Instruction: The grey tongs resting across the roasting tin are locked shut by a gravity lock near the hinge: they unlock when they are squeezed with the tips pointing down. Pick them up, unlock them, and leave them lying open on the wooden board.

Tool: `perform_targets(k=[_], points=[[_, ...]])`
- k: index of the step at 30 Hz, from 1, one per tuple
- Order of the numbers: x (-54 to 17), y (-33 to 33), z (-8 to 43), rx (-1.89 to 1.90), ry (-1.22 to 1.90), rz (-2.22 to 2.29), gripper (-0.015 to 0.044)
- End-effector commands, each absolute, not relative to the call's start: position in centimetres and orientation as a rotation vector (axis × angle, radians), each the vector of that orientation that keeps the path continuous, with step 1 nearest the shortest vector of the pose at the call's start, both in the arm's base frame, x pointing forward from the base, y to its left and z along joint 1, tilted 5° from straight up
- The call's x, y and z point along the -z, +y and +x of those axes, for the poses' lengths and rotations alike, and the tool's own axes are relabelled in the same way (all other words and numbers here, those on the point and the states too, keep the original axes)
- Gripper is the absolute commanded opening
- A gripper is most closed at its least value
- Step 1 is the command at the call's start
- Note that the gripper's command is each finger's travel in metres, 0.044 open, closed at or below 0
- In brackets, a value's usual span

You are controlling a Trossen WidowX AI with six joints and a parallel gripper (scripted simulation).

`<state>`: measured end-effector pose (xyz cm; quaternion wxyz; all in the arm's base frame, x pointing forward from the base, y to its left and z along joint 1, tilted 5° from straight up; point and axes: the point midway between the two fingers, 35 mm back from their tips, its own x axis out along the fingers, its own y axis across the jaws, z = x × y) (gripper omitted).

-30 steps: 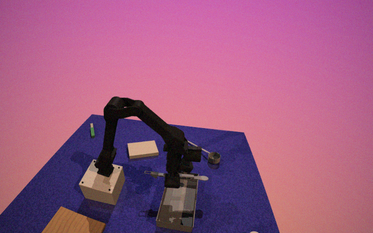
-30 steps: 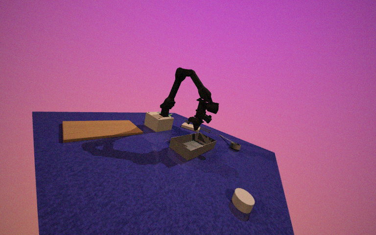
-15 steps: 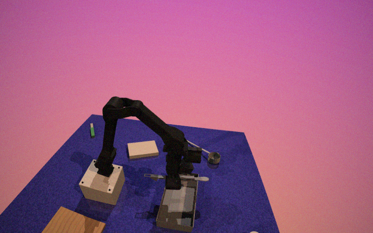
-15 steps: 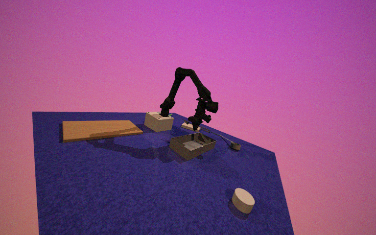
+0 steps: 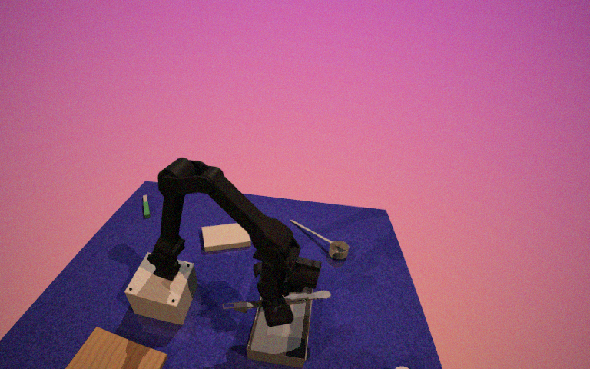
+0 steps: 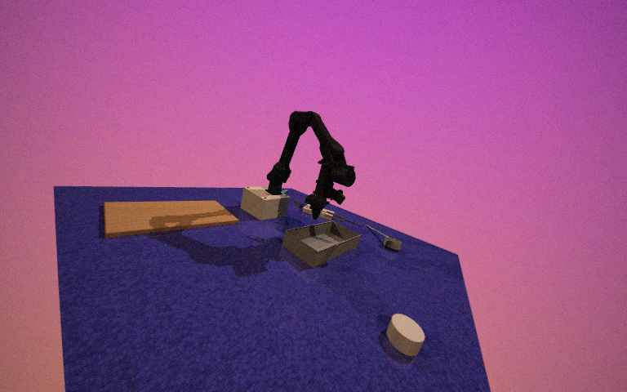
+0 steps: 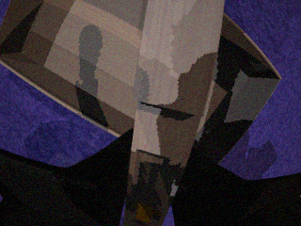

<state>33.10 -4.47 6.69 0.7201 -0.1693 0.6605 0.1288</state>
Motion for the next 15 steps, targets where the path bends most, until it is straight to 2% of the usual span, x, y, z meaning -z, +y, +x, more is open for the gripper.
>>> perform_targets(k=[1, 15], points=[[-6.9, -6.6, 33.2, -0.345, 1.453, -0.432, -0.015], [-7.9, -14.3, 32.0, -0.522, 1.417, -0.638, -0.015]])
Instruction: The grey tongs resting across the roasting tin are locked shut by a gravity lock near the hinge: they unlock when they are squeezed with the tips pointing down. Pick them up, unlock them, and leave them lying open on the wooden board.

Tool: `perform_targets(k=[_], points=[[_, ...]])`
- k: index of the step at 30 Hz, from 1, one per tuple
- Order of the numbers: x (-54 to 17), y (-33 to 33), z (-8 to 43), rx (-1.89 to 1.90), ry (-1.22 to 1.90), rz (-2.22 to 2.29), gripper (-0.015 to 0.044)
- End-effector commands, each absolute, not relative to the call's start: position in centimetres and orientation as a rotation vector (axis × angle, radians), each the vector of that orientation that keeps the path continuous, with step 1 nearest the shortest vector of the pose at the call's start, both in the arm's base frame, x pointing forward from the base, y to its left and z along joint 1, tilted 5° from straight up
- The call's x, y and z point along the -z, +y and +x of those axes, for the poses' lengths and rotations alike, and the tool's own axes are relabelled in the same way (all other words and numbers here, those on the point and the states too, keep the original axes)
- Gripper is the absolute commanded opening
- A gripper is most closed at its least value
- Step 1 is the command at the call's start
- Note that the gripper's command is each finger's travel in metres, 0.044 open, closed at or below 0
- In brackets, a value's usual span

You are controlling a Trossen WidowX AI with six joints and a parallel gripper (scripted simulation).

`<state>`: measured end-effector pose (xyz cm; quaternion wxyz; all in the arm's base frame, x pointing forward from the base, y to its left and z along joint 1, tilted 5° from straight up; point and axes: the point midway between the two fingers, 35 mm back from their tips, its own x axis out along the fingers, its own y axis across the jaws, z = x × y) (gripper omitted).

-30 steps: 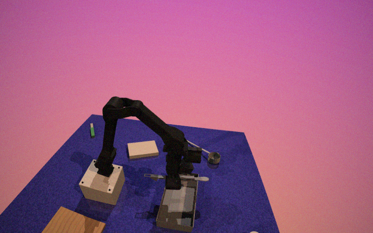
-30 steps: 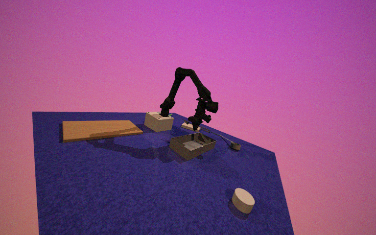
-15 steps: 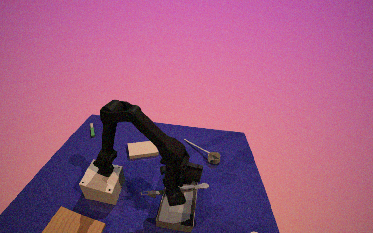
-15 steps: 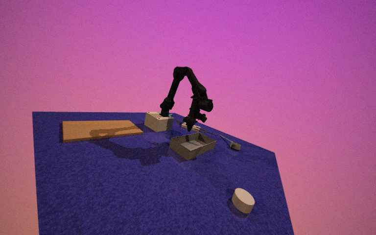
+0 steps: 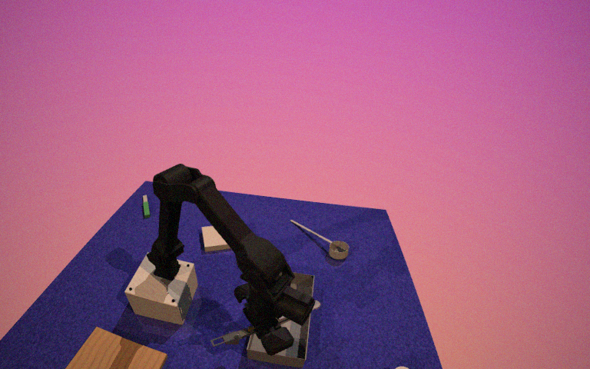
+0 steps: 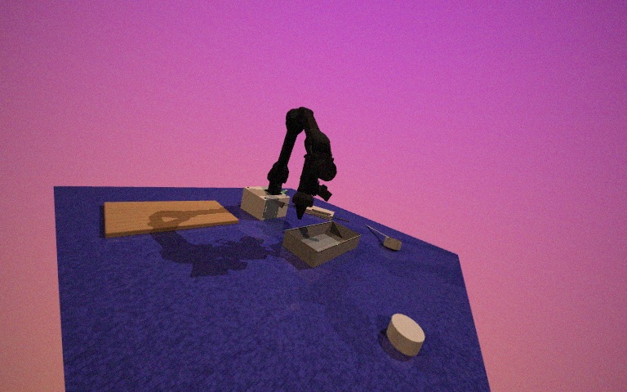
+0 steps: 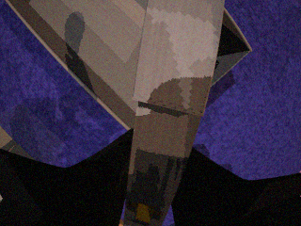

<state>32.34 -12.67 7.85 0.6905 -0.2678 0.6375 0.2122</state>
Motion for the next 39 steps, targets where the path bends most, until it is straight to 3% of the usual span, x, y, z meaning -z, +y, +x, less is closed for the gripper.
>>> perform_targets(k=[1, 23, 39], points=[[-8.0, -14.9, 31.8, -0.534, 1.413, -0.653, -0.015], [-9.5, -25.0, 26.9, -0.783, 1.336, -0.954, -0.015], [-9.3, -26.6, 25.2, -0.537, 1.416, -0.667, -0.015]])
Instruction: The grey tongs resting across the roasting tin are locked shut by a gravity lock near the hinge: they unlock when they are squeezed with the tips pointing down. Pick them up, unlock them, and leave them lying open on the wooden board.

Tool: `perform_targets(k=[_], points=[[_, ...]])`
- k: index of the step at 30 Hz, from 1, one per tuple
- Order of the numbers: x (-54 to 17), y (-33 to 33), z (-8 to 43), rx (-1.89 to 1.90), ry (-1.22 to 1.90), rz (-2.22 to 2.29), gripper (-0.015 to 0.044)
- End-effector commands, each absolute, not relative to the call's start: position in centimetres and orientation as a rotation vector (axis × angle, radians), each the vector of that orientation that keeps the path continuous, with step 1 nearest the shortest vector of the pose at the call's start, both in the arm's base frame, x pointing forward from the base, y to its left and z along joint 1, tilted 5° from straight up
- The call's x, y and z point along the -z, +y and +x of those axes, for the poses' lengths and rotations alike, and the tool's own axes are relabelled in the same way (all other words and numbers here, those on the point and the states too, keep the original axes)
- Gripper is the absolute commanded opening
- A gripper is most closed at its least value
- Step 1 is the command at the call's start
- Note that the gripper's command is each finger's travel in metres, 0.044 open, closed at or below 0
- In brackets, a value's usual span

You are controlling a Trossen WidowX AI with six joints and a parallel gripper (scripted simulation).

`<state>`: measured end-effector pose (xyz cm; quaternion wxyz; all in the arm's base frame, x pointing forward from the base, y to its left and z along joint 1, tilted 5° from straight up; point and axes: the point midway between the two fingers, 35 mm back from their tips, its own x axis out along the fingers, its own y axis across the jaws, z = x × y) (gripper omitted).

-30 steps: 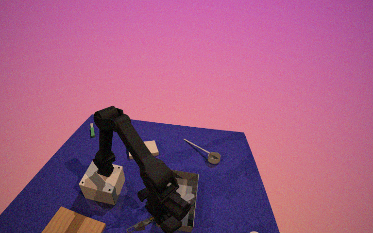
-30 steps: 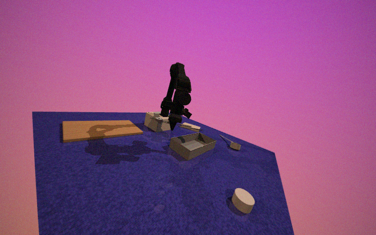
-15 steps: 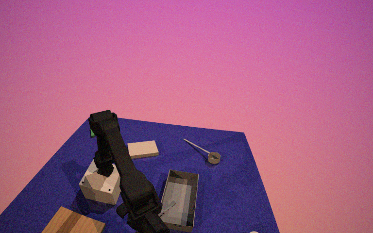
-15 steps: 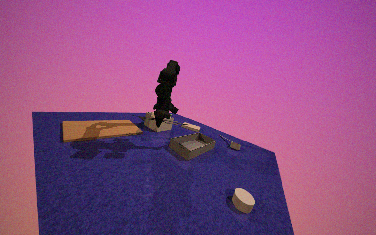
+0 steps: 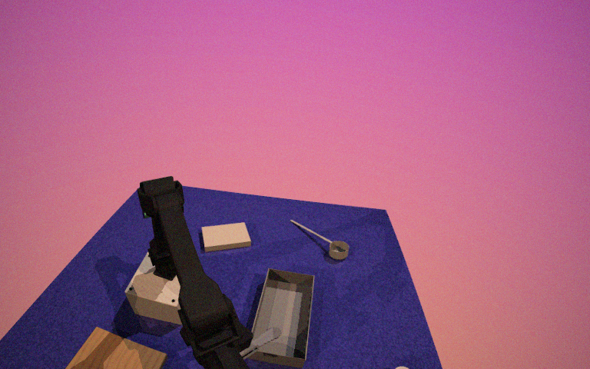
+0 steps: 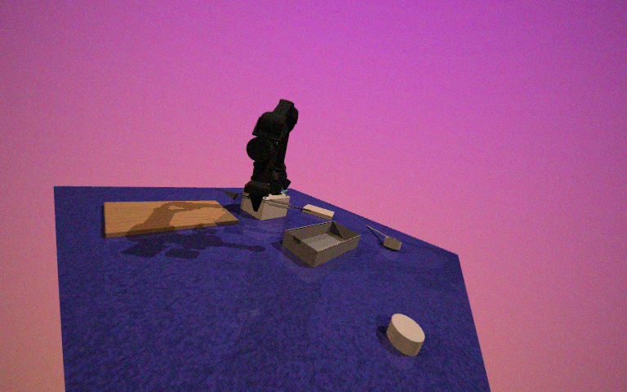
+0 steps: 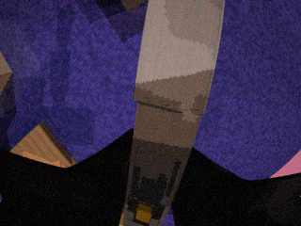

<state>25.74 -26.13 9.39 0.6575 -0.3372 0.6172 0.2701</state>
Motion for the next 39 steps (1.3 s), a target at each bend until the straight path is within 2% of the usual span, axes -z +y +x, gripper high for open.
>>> perform_targets(k=[1, 20, 39], points=[[-9.2, -26.8, 25.1, -0.506, 1.424, -0.634, -0.015], [-9.2, -30.6, 21.8, 0.088, 1.481, 0.007, -0.015], [-9.0, -34.0, 18.0, 0.677, 1.365, 0.645, -0.015]])
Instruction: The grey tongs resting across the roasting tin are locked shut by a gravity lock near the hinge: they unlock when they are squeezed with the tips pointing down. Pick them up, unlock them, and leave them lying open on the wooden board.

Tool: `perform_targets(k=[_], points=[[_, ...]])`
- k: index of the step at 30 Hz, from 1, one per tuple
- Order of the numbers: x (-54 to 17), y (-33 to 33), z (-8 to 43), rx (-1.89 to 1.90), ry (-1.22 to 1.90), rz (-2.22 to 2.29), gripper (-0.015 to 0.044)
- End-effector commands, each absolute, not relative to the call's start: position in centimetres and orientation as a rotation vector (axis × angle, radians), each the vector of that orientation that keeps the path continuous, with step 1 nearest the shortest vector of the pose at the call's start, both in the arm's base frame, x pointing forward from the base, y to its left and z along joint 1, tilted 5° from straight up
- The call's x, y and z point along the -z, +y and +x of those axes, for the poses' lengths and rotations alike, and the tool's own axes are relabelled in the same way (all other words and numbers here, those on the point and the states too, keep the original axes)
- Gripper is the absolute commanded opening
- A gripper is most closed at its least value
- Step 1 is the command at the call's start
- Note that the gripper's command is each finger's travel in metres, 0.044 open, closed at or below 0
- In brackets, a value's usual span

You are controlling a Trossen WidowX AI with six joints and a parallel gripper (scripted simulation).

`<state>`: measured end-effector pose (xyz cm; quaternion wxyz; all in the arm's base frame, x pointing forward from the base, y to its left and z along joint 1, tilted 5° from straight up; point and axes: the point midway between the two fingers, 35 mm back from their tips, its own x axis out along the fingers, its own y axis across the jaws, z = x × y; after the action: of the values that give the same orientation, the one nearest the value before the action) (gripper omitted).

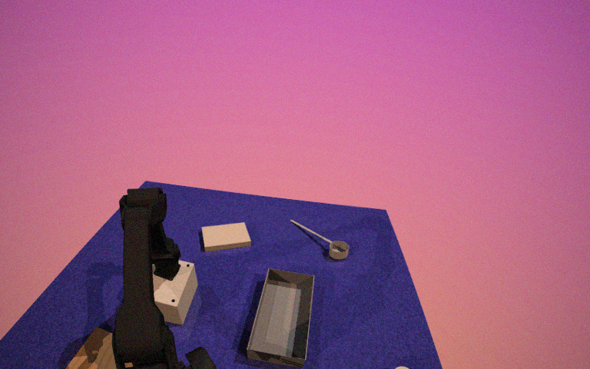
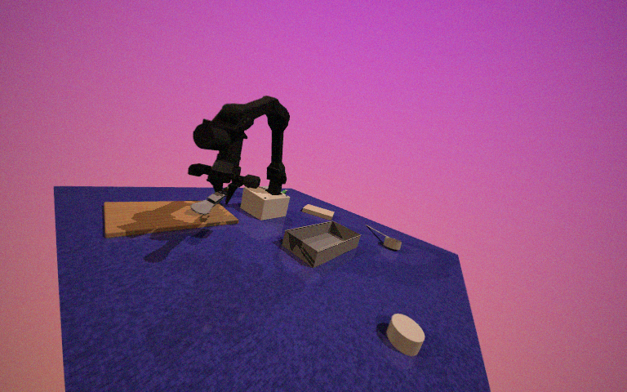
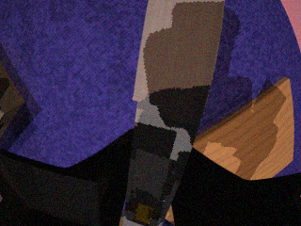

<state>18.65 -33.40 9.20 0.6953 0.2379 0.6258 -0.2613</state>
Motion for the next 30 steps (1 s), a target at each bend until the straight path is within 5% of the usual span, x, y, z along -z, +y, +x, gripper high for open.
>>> perform_targets(k=[1, 30], points=[[-9.0, -34.1, 17.8, 0.707, 1.354, 0.678, -0.015], [-8.8, -38.3, 10.9, 1.543, 0.797, 1.603, -0.015]])
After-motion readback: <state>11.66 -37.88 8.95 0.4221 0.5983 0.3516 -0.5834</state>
